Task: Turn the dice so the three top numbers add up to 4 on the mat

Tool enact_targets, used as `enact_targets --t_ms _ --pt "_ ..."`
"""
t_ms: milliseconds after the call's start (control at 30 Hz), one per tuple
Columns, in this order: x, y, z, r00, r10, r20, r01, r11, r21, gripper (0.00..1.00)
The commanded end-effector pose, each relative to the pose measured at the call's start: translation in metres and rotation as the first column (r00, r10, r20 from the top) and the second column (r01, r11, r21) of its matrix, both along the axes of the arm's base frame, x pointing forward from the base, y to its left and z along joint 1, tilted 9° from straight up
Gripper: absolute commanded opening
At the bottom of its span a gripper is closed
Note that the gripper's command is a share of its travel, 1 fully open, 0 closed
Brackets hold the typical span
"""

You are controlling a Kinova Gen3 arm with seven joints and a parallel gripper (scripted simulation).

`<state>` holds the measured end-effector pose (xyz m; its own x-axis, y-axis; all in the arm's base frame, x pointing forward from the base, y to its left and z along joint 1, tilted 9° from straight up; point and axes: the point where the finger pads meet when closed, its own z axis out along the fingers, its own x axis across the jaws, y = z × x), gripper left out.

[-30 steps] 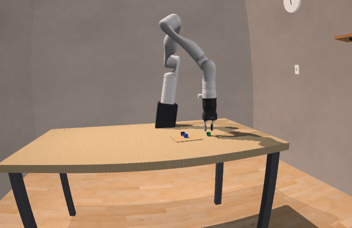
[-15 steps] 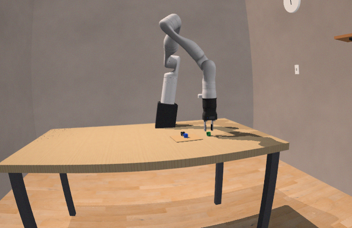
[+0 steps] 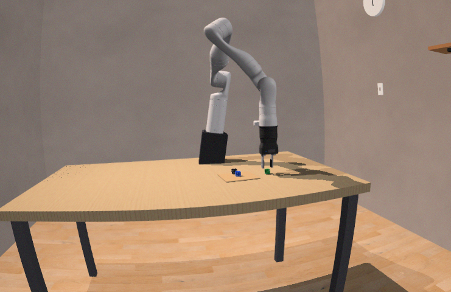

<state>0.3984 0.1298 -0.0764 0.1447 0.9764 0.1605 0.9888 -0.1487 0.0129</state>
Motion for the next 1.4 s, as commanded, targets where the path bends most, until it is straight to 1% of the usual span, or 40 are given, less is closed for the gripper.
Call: enact_targets --t_ms 0,133,467,633,1367 --pt "0.000 0.001 -0.001 1.000 0.000 0.000 0.000 1.000 0.000 0.70" --pt "0.000 0.001 -0.004 1.000 0.000 0.000 0.000 1.000 0.000 0.70" --pt "0.001 0.003 -0.019 1.000 0.000 0.000 0.000 1.000 0.000 0.70" --pt "0.001 0.004 -0.023 1.000 0.000 0.000 0.000 1.000 0.000 0.70" --pt "0.001 0.004 -0.024 1.000 0.000 0.000 0.000 1.000 0.000 0.70"
